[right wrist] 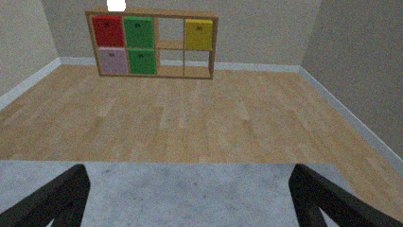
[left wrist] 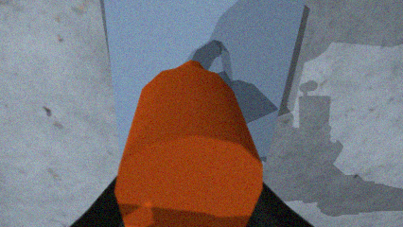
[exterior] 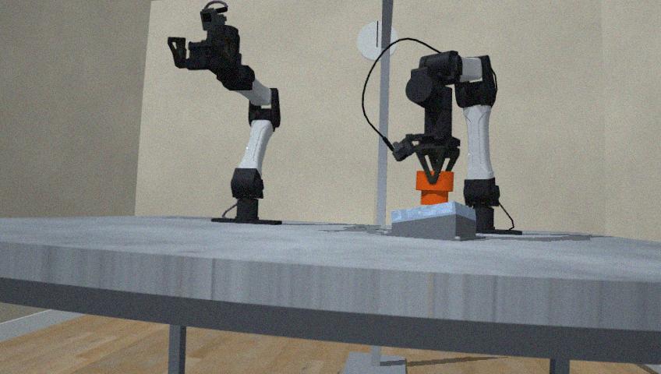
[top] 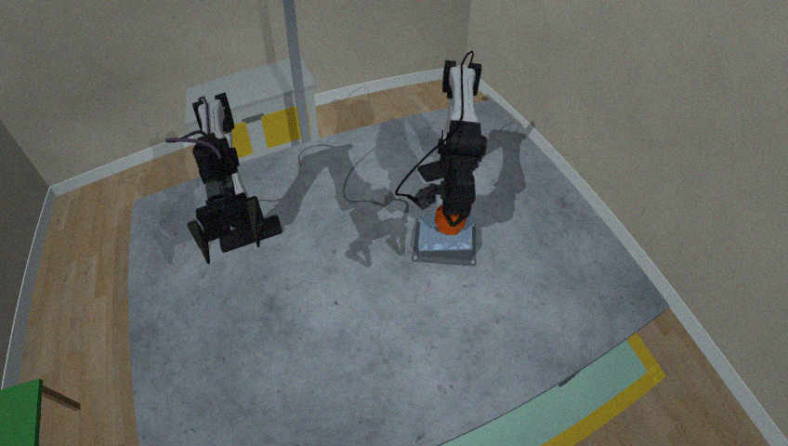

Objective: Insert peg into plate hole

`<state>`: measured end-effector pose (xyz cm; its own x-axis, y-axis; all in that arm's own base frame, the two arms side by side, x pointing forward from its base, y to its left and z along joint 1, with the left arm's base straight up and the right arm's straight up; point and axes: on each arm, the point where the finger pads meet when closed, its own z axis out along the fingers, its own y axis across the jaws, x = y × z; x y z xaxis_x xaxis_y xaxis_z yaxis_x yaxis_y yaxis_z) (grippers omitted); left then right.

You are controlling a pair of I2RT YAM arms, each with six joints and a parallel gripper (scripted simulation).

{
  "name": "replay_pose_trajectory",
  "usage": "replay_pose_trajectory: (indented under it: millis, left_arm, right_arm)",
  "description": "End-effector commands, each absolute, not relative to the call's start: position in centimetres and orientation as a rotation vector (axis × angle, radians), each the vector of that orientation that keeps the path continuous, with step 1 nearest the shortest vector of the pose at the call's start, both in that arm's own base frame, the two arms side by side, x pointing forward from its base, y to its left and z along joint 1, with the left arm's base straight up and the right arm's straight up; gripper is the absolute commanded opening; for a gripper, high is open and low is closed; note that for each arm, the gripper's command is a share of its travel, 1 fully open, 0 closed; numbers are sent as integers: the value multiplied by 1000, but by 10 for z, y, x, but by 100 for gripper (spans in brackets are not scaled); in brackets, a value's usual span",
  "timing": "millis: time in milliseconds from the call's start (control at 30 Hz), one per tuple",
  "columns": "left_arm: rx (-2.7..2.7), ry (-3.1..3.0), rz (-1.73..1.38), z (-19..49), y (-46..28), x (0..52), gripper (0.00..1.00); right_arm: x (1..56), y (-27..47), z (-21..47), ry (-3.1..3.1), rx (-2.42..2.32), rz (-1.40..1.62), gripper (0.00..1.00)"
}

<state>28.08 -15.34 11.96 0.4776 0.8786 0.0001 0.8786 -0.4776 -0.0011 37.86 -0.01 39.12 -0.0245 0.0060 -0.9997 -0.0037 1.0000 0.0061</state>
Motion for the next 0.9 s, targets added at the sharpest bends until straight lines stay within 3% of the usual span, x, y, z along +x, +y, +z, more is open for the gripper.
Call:
replay_pose_trajectory:
  millis: [0, 533, 567, 600, 700, 800, 833, 867]
  left_arm:
    - [-2718, -1612, -16, 125, -155, 283, 0]
    - [-2718, -1612, -16, 125, -155, 283, 0]
    - [-2735, -1622, -31, 131, -156, 285, 11]
    - [-2735, -1622, -31, 131, -156, 285, 0]
    - [-2765, -1639, -57, 141, -159, 288, 0]
    - [-2756, -1635, -48, 145, -157, 285, 34]
    - [-2754, -1633, -45, 148, -156, 284, 40]
    - [-2755, -1633, -46, 153, -156, 284, 40]
  right_arm:
    - [377, 0, 397, 1581, 2, 10, 100]
    - [377, 0, 397, 1581, 2, 10, 100]
    - [377, 0, 397, 1581, 2, 10, 100]
    - [377, 0, 397, 1581, 2, 10, 100]
    - [377, 0, 398, 1579, 2, 9, 100]
    - [377, 0, 398, 1577, 2, 9, 100]
    - [377, 0, 398, 1577, 2, 9, 100]
    - [377, 0, 399, 1576, 2, 9, 100]
